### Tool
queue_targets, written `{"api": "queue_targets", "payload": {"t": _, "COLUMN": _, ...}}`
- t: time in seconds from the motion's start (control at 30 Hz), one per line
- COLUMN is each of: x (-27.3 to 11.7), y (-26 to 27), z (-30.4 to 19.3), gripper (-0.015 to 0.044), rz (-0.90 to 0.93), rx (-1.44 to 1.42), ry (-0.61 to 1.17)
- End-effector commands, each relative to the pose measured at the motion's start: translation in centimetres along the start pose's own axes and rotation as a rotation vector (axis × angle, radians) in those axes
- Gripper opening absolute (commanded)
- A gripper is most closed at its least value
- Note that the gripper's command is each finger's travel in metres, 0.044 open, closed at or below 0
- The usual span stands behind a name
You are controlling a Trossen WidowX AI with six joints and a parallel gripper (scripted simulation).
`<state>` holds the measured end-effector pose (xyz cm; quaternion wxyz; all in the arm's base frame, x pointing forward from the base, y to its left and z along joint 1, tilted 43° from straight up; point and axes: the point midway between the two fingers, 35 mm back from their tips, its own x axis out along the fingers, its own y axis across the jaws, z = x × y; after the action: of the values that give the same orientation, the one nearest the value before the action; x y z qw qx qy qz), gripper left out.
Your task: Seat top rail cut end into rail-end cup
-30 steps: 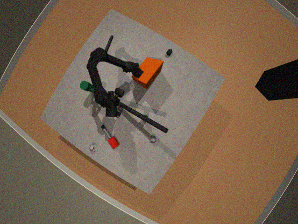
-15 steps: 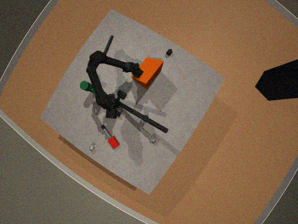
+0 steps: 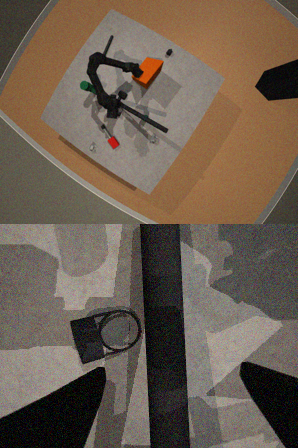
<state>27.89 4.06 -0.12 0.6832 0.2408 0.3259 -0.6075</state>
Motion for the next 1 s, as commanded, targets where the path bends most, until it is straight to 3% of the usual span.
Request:
{"api": "queue_targets", "payload": {"t": 0.0, "x": 0.7, "y": -0.3, "z": -0.1, "gripper": 0.0440, "rz": -0.009, "rx": -0.014, "ry": -0.009}}
{"api": "queue_targets", "payload": {"t": 0.97, "x": 5.4, "y": -0.3, "z": 0.0, "gripper": 0.0440, "rz": -0.009, "rx": -0.014, "ry": -0.010}}
